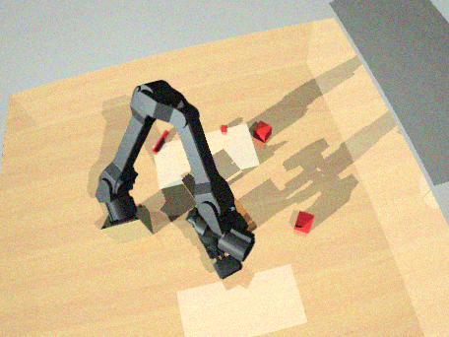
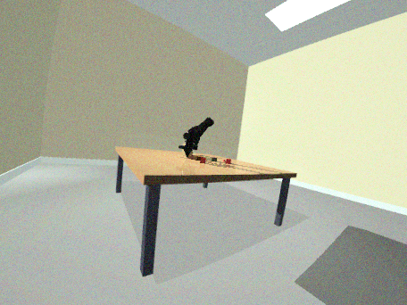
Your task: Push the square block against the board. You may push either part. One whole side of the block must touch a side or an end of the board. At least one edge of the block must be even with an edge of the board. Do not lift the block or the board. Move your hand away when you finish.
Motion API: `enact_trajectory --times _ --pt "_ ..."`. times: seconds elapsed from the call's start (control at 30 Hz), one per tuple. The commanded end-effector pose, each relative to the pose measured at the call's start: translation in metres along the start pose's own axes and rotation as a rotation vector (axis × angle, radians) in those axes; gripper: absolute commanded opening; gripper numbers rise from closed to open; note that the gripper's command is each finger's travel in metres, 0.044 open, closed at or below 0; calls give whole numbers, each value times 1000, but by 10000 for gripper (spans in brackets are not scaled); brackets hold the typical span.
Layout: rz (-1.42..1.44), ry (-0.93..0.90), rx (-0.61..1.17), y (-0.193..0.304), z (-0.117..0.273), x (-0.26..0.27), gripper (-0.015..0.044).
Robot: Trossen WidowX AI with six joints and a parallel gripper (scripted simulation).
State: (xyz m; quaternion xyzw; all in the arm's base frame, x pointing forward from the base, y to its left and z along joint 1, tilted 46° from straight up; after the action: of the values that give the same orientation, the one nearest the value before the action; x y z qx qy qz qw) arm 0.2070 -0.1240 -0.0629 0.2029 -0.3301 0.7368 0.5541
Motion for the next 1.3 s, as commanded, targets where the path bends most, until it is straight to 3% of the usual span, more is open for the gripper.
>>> enact_trajectory --times 0.0,0.67,0.87,1.27 --pt "1 0 6 8 -1 1 0" --pt "2 -5 6 38 -2 6 0" --pt "1 -3 7 33 53 4 0" --pt "114 -6 5 6 53 34 0"
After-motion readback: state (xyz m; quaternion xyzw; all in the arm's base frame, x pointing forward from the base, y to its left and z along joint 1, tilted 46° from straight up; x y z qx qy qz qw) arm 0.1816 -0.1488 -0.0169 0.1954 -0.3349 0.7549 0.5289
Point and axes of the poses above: the point midway between the two fingers, 35 mm back from their tips, its own z axis back along the fingers, its own x axis across the jaws, y = z × x, the point moved 8 cm from there along z, back along the fingers, and after that the axes turned 7 degrees about z, right-handed, at the moved point
